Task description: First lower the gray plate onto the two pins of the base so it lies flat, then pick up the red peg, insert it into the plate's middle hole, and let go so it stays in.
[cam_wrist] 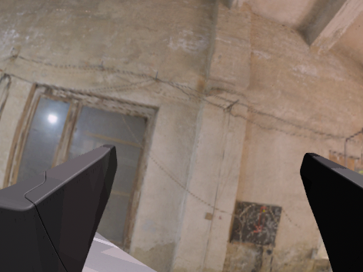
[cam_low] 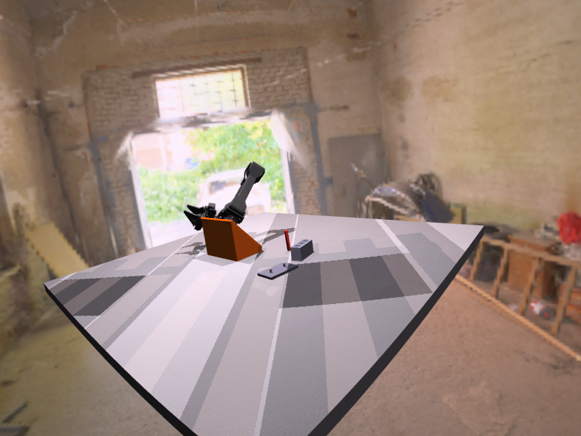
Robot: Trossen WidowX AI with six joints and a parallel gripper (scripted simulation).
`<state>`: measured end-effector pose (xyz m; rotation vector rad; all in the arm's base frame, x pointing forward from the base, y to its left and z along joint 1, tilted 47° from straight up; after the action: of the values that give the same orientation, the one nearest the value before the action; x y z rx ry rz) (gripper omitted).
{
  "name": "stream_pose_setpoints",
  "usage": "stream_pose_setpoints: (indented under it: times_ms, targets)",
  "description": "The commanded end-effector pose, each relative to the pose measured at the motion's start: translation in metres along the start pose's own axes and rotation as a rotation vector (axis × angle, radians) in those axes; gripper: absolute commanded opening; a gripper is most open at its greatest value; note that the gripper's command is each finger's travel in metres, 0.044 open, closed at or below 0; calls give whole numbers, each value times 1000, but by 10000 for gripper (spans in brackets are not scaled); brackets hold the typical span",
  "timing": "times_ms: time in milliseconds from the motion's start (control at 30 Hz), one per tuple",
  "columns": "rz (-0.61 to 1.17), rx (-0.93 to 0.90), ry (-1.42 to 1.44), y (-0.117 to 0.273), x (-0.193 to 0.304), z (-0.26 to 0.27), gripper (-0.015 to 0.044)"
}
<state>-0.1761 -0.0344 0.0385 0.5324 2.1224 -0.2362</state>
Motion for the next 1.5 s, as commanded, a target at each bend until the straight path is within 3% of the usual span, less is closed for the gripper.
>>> stream_pose_setpoints:
  times_ms: [0, 700, 1467]
  targets:
    - [0, 0, 0, 0, 0, 0, 426]
    - [299, 95, -28, 33, 34, -68, 440]
    - [671, 411, -87, 112, 37, -165, 440]
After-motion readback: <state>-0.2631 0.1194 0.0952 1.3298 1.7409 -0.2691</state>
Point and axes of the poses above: the point midway between the two fingers, 35 mm back from their tips, its own y axis back along the fingers, its own z axis across the jaws, x = y × z, the point moved 4 cm from there along y, back along the fingers, and after that the axes turned 1 degree about -y, right-handed, at the moved point
